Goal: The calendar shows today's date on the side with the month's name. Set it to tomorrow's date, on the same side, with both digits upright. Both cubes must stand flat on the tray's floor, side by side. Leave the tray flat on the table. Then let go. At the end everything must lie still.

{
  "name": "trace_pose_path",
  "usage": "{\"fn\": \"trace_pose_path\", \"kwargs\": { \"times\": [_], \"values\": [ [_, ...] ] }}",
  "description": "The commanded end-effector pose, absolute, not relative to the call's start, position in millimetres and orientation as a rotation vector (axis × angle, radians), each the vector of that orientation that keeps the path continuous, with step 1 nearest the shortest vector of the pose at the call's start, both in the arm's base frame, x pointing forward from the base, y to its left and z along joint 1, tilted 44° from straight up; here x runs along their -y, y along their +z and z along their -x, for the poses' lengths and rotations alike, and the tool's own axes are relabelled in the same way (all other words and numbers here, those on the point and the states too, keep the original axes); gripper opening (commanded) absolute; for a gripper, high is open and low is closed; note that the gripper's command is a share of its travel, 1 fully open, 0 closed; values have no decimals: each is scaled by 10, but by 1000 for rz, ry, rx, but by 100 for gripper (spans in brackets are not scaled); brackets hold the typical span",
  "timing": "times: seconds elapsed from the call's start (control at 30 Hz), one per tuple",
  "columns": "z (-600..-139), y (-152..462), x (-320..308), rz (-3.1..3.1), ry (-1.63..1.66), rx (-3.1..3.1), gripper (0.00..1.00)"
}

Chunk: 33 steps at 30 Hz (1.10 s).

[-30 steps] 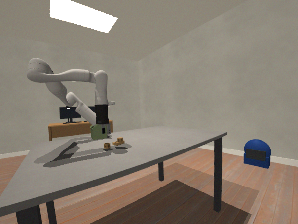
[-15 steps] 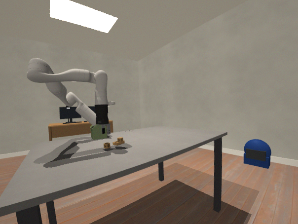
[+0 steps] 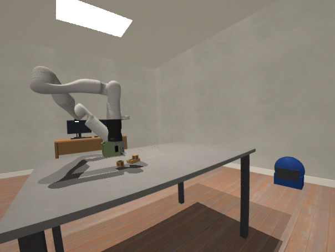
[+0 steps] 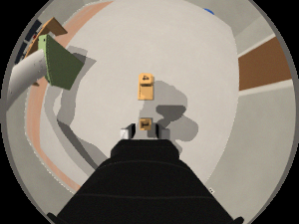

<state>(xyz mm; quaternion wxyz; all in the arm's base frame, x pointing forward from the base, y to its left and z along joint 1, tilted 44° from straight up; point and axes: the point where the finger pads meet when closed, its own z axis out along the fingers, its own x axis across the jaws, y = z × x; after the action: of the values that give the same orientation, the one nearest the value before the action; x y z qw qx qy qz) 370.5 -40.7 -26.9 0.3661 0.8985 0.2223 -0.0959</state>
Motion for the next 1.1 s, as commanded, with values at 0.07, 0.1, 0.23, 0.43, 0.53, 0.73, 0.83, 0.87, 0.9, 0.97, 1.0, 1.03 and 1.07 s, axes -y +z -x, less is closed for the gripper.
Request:
{"fn": "trace_pose_path", "kwargs": {
  "times": [0.07,0.1,0.23,0.43,0.53,0.73,0.83,0.87,0.9,0.97,1.0,1.03,1.07],
  "values": [
    [-3694,-317,452,-2310,-250,-571,87],
    [-3694,-328,463,-2310,-250,-571,87],
    [-3692,-375,507,-2310,-250,-571,87],
    [-3690,-422,552,-2310,-250,-571,87],
    [-3688,-455,585,-2310,-250,-571,87],
    [-3686,-512,640,-2310,-250,-571,87],
    [-3685,-534,661,-2310,-250,-571,87],
    [-3685,-540,667,-2310,-250,-571,87],
    [-3685,-540,667,-2310,-250,-571,87],
    [-3684,-546,672,-2310,-250,-571,87],
    [-3684,-551,677,-2310,-250,-571,87],
    [-3684,-555,681,-2310,-250,-571,87],
    [-3684,-559,685,-2310,-250,-571,87]
  ]
}}
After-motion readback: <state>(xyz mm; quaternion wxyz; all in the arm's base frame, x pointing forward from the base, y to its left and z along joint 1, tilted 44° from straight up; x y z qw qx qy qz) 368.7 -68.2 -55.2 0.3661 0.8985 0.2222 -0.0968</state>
